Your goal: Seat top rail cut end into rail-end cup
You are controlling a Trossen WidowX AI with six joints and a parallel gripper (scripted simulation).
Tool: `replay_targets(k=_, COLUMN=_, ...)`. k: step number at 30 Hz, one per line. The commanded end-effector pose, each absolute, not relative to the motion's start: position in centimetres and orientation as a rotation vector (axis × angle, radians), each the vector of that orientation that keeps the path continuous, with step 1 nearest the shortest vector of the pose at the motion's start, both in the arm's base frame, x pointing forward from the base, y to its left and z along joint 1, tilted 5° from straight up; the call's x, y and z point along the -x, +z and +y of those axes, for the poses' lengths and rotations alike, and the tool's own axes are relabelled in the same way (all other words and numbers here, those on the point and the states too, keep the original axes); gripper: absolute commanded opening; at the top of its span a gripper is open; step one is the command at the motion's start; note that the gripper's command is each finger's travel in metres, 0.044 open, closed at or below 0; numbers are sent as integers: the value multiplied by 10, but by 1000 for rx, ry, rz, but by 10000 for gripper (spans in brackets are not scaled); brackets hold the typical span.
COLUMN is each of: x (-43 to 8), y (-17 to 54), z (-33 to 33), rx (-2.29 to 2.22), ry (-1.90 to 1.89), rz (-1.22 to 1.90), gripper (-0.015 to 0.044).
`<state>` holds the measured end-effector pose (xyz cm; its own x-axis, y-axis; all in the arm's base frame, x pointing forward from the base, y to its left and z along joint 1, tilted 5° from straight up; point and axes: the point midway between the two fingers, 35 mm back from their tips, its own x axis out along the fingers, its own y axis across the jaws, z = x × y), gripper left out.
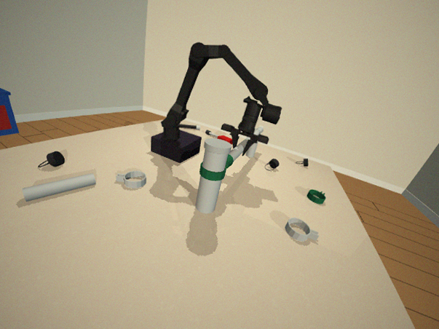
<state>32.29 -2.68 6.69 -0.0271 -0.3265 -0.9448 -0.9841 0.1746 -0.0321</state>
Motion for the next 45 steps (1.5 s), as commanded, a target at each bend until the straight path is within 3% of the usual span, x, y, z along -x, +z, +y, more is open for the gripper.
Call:
replay_targets(k=1, x=-324, y=74, z=-29, rx=1327, ry=878, rz=1534, gripper=0)
replay_targets(k=45, x=-323, y=76, z=-45, rx=1307, ry=904, rz=1531, gripper=0)
